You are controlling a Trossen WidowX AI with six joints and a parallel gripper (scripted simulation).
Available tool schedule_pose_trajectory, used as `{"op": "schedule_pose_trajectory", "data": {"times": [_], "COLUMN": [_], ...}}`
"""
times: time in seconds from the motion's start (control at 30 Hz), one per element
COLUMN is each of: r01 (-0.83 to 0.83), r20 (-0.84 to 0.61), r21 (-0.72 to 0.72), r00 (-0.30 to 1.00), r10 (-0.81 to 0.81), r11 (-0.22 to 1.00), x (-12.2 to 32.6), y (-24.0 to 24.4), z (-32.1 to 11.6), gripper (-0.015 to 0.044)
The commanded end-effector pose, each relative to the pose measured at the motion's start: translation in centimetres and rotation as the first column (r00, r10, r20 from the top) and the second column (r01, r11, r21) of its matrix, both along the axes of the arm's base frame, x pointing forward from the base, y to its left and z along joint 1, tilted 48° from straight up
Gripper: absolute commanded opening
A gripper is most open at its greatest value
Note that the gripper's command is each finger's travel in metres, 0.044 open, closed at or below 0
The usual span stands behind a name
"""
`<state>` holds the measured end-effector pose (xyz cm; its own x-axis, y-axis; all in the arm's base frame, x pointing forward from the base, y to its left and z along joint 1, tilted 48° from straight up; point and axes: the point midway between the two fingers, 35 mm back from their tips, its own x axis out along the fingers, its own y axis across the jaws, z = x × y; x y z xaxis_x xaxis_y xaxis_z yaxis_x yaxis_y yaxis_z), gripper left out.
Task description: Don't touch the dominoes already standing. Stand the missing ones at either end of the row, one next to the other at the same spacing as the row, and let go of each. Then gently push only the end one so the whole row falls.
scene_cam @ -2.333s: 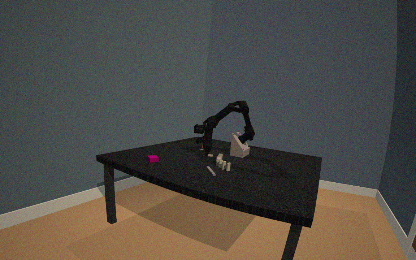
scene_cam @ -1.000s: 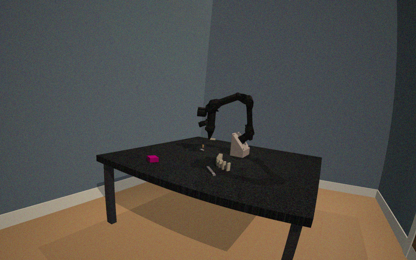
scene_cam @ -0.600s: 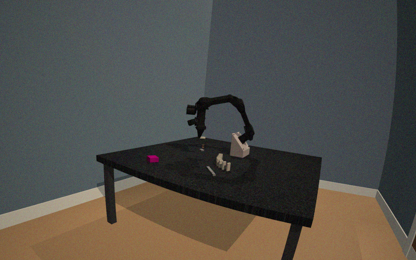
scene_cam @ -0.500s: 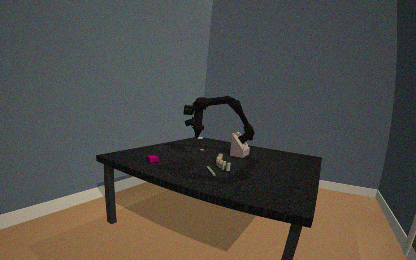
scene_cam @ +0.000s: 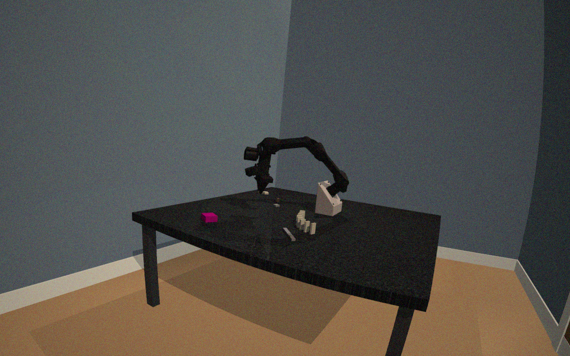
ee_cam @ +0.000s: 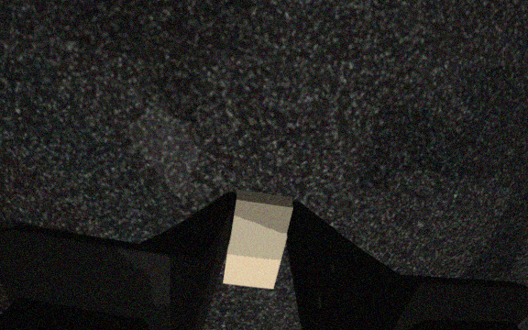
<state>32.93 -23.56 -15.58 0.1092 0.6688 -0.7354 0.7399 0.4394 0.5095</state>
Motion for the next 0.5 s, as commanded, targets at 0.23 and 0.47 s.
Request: {"op": "schedule_pose_trajectory", "data": {"times": [0.23, 0.47], "r01": [0.004, 0.019], "r20": [-0.011, 0.002], "r21": [-0.128, -0.22], "r00": [1.0, 1.0], "r10": [-0.006, -0.019], "r11": [0.992, 0.975], "x": [0.1, 0.4], "y": [0.7, 0.8], "z": [-3.7, -5.8], "gripper": [0.0107, 0.0107]}}
